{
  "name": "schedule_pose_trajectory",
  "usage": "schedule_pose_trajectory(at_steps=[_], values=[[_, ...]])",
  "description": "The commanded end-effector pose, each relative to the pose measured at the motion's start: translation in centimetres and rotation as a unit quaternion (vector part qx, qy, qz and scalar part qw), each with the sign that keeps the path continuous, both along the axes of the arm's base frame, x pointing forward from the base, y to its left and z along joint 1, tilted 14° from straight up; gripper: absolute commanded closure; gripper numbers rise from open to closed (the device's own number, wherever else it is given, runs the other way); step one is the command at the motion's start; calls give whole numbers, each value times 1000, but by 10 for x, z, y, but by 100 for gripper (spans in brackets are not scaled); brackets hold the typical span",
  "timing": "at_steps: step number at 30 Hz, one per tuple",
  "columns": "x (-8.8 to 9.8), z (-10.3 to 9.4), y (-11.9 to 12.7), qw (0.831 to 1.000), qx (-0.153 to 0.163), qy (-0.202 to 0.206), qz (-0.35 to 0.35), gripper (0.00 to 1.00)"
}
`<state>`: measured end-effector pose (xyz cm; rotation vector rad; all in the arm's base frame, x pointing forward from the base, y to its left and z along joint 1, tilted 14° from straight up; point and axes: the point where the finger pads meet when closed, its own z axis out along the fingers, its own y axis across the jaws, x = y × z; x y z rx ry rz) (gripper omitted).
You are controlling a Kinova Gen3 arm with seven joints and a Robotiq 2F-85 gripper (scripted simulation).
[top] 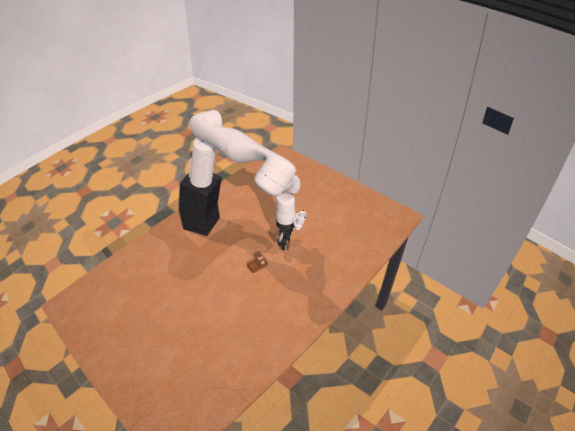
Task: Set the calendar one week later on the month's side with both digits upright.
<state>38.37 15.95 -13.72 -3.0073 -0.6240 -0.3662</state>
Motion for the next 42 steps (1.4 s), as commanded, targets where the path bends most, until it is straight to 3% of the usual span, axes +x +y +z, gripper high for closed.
schedule_pose_trajectory(at_steps=[1,19,20,42], values=[[0,1,0,1000,0,-1,0,54],[0,1,0,1000,0,-1,0,54],[0,1,0,1000,0,-1,0,74],[0,1,0,1000,0,-1,0,74]])
